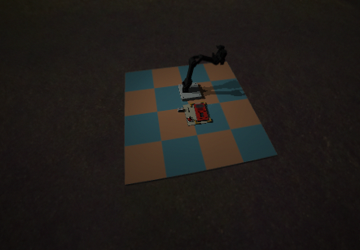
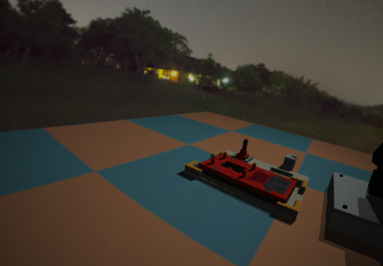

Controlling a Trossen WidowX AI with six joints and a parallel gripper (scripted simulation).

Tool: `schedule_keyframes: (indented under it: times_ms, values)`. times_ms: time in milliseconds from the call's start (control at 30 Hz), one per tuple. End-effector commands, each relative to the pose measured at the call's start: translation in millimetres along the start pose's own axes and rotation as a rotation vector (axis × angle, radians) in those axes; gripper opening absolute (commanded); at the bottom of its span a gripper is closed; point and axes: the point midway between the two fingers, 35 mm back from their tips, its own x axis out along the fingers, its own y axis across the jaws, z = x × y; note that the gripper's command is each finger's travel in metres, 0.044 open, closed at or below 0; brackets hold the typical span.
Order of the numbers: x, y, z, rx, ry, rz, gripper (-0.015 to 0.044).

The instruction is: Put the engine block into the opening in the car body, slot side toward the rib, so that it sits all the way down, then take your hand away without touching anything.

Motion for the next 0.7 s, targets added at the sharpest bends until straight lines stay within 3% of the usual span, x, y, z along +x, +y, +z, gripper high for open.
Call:
schedule_keyframes:
  times_ms: [0,200,667]
  values:
    - [0.0,0.0,0.0,0.000,0.000,0.000,0.0426]
    - [1.6,-1.2,4.2,-0.032,-0.055,0.015,0.0440]
    - [-84.6,-3.8,52.9,0.206,-0.413,0.133,0.0440]
